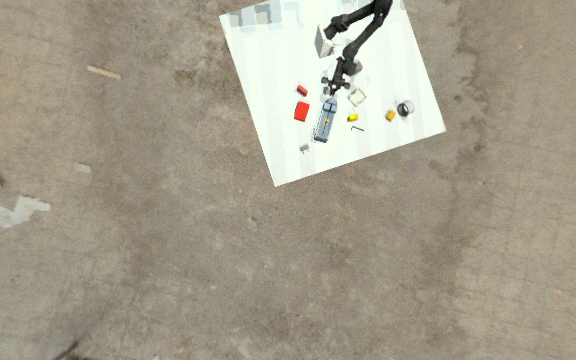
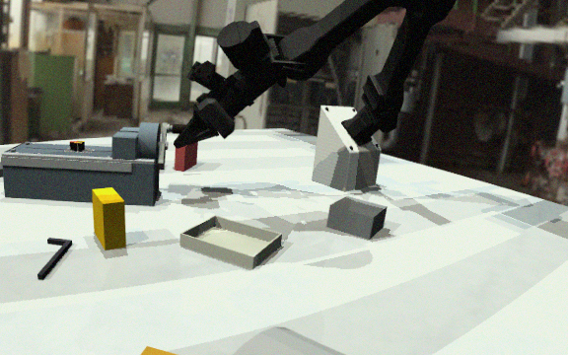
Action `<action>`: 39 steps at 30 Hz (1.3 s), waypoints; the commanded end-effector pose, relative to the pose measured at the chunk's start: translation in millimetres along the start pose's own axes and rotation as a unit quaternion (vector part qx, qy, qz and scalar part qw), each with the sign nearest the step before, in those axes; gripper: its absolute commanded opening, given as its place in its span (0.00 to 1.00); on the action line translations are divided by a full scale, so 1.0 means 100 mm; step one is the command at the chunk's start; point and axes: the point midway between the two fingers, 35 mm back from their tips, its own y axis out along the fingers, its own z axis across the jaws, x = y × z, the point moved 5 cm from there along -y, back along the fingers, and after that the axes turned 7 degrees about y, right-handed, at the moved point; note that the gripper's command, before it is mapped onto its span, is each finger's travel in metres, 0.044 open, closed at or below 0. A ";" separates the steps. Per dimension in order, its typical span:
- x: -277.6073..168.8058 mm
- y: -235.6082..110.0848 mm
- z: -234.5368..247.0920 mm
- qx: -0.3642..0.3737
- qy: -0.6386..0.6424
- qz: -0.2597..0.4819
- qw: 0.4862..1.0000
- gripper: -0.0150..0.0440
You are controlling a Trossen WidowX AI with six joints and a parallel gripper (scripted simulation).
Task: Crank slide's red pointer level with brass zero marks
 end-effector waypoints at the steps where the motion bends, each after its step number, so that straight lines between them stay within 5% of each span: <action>1: -0.02 0.03 -0.07 -0.010 0.002 0.001 1.000 0.25; 39: -0.15 0.18 -0.17 -0.010 0.003 0.002 1.000 0.25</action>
